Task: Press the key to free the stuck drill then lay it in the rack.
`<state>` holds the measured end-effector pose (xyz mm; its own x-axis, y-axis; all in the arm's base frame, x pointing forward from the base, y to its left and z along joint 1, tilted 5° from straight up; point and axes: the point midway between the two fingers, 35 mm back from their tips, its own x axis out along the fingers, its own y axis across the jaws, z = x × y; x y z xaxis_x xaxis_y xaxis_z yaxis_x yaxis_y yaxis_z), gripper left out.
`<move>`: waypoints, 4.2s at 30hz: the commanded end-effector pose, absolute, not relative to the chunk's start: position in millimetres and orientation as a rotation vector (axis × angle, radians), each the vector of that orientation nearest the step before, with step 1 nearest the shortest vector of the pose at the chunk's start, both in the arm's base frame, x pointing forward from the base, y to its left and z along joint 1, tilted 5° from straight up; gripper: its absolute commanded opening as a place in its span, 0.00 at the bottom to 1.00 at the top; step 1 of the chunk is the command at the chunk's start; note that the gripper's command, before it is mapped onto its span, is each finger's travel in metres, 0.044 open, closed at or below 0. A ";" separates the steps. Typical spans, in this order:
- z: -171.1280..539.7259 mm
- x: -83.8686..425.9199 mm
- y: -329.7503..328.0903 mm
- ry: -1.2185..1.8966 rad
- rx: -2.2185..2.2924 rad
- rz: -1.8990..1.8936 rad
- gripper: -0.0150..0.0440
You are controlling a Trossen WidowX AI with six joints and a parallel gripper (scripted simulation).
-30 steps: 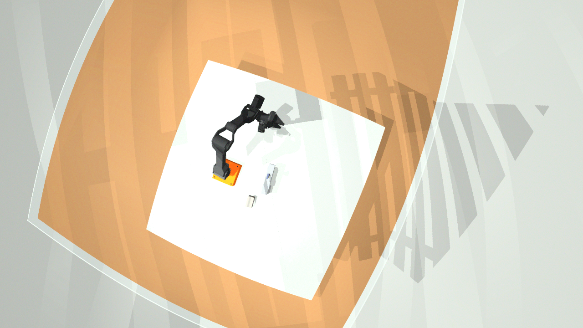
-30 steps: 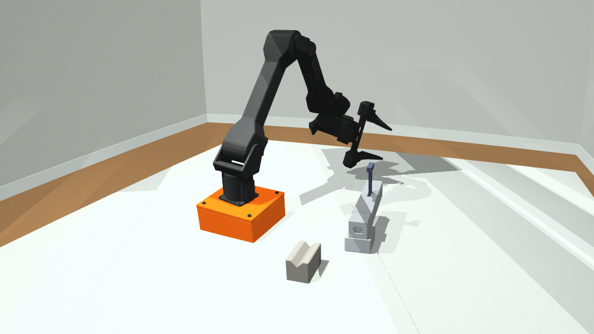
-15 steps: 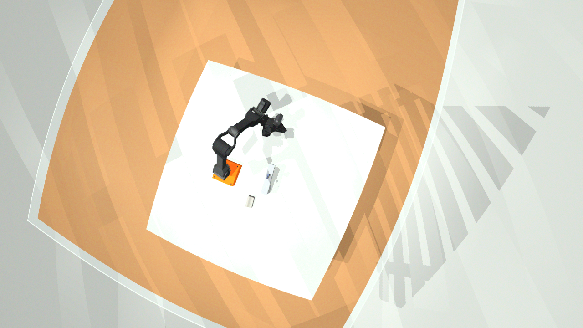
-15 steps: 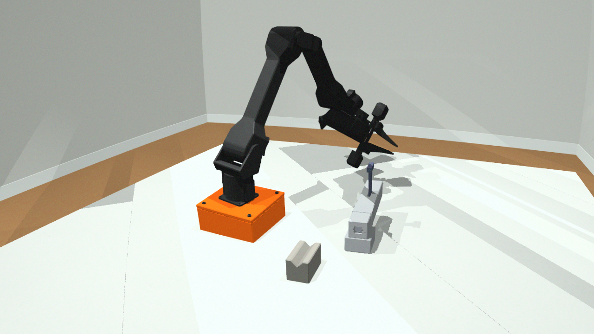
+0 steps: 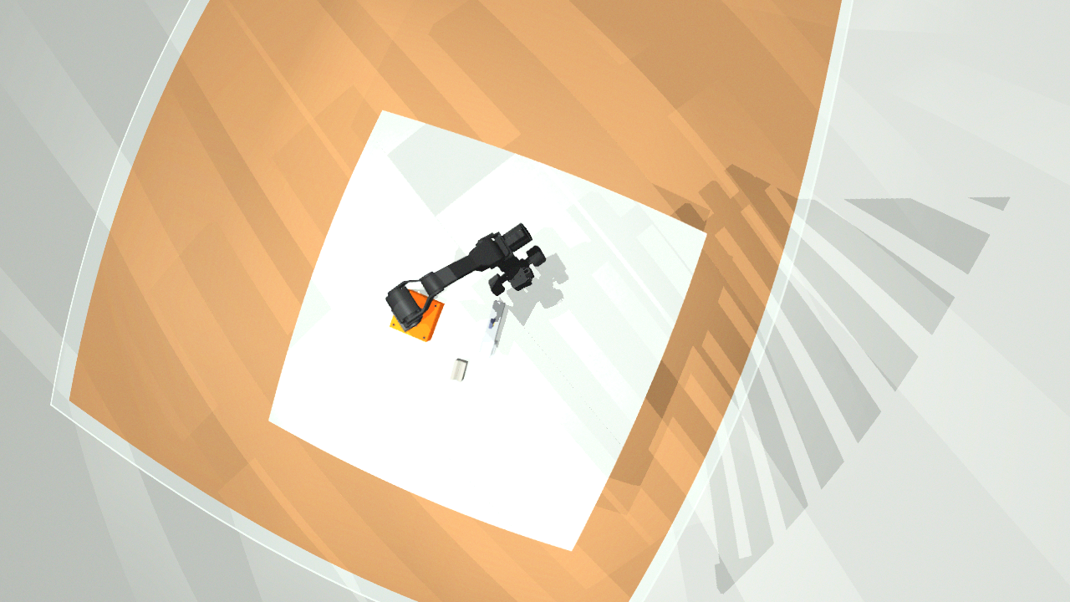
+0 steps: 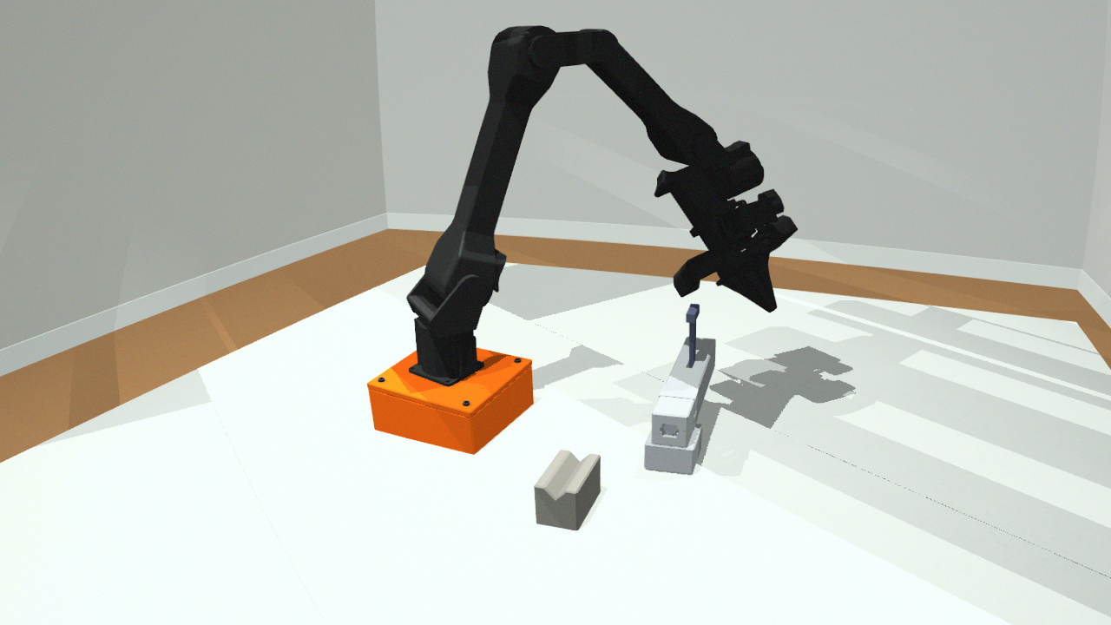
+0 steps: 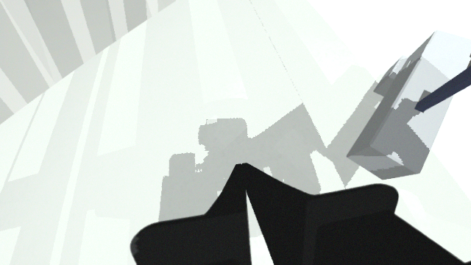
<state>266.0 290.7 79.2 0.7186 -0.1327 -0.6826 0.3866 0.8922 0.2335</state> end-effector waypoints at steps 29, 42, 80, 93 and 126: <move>140.0 244.6 122.6 1.466 -0.214 0.144 0.25; 127.5 241.9 120.7 1.471 -0.218 0.165 0.25; 122.7 243.5 121.2 1.471 -0.218 0.165 0.25; 118.4 242.3 121.0 1.471 -0.218 0.165 0.25; 105.4 239.6 120.9 1.472 -0.219 0.165 0.25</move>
